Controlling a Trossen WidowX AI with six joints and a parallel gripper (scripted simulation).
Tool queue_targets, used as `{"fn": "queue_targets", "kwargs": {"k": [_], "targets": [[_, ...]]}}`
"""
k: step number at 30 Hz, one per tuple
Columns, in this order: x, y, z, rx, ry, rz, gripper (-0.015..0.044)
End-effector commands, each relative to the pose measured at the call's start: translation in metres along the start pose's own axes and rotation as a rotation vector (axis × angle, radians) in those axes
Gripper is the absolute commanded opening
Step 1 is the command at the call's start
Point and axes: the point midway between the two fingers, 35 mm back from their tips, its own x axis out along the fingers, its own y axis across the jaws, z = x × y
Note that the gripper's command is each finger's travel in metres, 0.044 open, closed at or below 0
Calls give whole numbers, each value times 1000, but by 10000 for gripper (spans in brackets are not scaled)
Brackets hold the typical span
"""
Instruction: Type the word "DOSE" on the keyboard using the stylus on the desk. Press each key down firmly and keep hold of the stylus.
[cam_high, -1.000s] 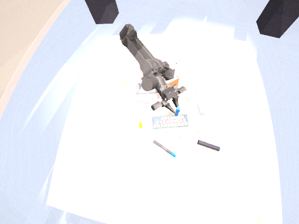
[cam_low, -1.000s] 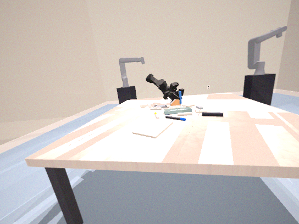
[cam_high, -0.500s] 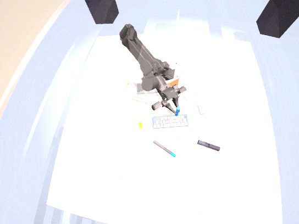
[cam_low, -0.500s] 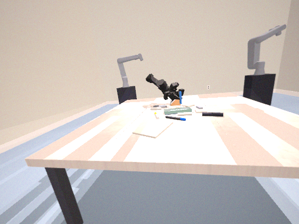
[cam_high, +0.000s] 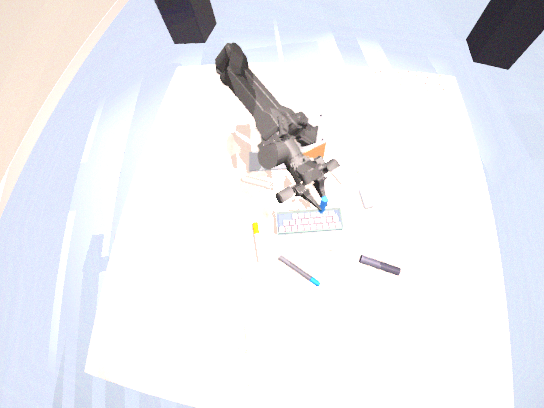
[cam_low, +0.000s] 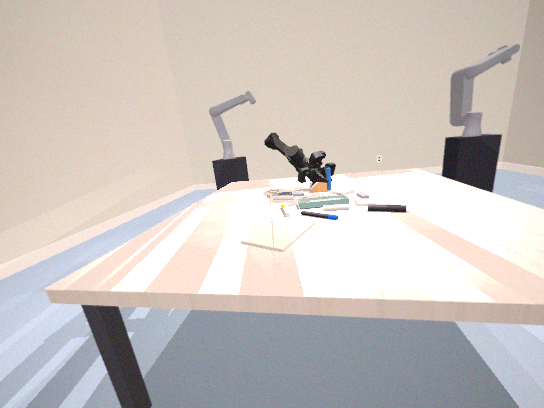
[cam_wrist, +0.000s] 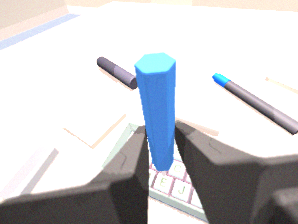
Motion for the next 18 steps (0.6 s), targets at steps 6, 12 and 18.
{"fn": "queue_targets", "kwargs": {"k": [6, 12, 18], "targets": [[2, 1, -5, -5, 1, 4, 81], [2, 1, -7, -5, 1, 4, 81], [3, 1, -8, -5, 1, 4, 81]]}}
